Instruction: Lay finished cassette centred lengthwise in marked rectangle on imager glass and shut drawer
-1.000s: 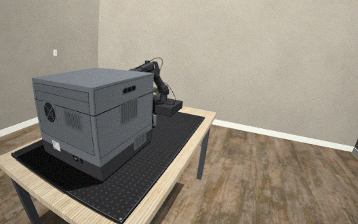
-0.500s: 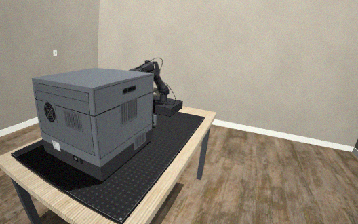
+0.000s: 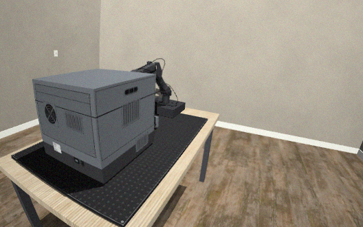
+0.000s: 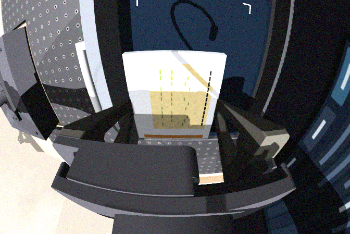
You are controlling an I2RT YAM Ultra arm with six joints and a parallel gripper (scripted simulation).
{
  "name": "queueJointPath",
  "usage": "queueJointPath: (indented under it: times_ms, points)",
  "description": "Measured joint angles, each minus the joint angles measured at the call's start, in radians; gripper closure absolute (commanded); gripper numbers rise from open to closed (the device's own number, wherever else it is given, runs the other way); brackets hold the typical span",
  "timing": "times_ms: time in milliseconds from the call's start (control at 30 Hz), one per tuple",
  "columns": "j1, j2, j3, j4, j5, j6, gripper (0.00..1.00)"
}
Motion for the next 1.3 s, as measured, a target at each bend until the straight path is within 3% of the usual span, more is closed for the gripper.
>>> queueJointPath:
  times_ms: [367, 1300]
  points:
    - [0.000, 0.000, -0.001, 0.002, 0.000, 0.000, 1.00]
    - [0.002, 0.005, -0.117, 0.113, 0.000, 0.000, 1.00]
